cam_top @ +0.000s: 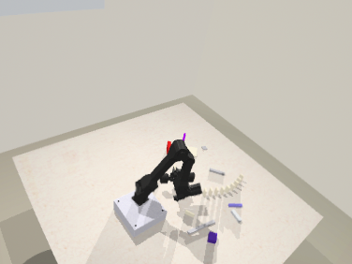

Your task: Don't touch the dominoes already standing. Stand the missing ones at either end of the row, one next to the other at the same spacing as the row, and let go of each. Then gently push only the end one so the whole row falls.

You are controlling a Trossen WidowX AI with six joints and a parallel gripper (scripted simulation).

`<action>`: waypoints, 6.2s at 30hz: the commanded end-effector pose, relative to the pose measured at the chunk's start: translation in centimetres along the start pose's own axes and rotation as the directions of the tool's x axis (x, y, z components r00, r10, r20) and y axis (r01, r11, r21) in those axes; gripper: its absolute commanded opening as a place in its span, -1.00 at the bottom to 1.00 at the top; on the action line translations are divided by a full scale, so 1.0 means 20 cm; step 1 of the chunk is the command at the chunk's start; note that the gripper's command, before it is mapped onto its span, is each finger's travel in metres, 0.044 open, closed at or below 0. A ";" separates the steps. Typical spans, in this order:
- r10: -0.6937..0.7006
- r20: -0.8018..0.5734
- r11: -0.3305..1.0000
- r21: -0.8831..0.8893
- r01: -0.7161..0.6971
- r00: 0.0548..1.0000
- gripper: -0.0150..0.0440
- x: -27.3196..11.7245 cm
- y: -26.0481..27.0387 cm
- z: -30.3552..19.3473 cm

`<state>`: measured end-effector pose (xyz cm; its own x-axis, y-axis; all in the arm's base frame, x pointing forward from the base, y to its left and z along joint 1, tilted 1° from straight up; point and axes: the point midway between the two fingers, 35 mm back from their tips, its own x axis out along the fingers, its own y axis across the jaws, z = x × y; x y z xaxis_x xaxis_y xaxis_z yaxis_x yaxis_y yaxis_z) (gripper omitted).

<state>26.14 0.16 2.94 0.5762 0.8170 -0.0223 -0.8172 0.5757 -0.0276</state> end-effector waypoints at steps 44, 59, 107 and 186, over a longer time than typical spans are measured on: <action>0.027 0.006 0.999 -0.038 -0.027 1.000 -0.42 0.05 0.11 -0.19; 0.027 0.006 0.999 -0.038 -0.027 1.000 0.56 0.05 0.11 -0.19; -0.012 -0.992 0.056 0.122 0.991 0.123 1.00 0.23 0.05 0.22; -0.022 -0.999 0.031 0.048 0.998 0.048 -0.13 0.09 -0.05 0.57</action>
<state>26.84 3.67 14.12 0.0556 -0.0018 -0.9985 0.5423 0.8397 0.0287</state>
